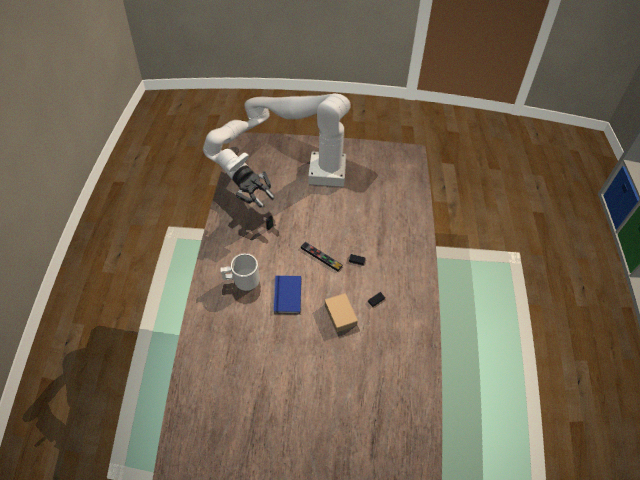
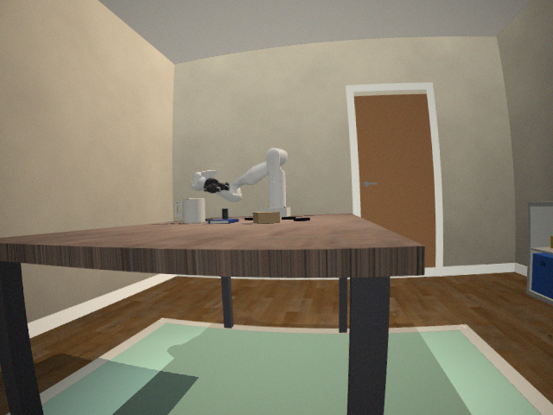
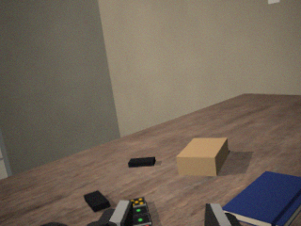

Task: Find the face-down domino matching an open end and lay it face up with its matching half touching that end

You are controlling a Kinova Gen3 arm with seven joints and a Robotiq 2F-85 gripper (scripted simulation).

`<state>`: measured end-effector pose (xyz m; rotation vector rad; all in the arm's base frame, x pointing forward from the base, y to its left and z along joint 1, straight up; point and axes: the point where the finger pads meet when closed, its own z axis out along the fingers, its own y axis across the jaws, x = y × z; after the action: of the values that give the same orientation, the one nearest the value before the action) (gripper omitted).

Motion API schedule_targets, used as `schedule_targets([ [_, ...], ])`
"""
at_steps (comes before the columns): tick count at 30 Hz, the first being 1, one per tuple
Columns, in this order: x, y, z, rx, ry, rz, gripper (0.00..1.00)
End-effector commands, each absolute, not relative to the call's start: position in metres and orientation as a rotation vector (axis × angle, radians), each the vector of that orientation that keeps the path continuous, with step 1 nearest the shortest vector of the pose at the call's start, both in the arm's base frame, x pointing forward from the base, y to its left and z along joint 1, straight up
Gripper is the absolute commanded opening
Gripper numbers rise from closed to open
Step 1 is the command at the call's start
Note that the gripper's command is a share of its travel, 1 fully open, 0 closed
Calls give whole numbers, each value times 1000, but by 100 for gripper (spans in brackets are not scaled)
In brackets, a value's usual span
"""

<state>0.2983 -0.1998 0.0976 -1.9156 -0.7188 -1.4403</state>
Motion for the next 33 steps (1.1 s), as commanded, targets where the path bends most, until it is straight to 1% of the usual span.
schedule_targets([
  [1,298,-200,98,-1938,-683,-1434,48],
  [33,299,-203,97,-2147,-257,-1313,48],
])
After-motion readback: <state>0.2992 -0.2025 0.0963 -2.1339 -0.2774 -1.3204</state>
